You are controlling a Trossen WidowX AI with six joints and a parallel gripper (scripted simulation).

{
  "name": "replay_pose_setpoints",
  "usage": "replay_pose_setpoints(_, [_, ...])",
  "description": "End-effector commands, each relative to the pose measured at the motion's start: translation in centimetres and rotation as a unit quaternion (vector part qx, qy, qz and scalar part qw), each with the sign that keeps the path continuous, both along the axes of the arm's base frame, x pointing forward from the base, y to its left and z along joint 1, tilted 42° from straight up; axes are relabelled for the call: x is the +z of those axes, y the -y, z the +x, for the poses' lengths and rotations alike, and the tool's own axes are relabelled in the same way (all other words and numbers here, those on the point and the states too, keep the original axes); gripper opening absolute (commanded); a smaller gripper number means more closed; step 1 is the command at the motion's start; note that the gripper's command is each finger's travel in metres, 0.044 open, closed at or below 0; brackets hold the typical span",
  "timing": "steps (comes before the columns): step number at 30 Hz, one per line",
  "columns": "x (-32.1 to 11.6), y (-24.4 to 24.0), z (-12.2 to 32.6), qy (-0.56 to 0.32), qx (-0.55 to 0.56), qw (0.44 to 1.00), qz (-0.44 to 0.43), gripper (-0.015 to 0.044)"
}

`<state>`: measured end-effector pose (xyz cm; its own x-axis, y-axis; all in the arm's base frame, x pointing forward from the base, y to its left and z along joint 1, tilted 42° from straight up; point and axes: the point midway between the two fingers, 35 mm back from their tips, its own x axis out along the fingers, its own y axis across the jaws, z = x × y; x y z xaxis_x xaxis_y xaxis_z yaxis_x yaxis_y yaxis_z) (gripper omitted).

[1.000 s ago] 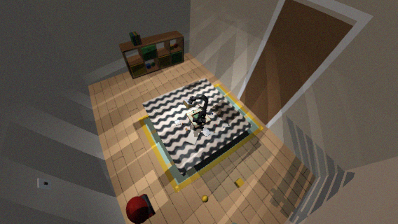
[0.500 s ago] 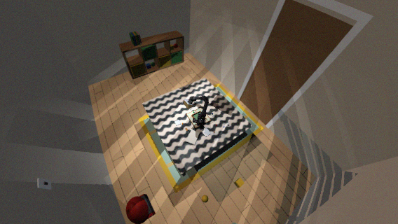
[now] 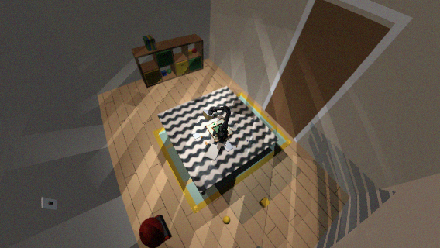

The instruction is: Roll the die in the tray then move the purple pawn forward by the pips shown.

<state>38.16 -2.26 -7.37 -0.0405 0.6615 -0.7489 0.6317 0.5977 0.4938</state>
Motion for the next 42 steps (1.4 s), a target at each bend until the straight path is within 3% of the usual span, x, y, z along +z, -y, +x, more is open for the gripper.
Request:
replay_pose_setpoints(1, [0.5, 0.5, 0.2, 0.0, -0.002, 1.0, 0.002, 0.0])
replay_pose_setpoints(25, [9.2, 8.7, 0.7, 0.0, -0.002, 1.0, 0.0, 0.0])
replay_pose_setpoints(42, [7.5, 2.5, 1.0, 0.0, -0.002, 1.0, 0.0, 0.0])
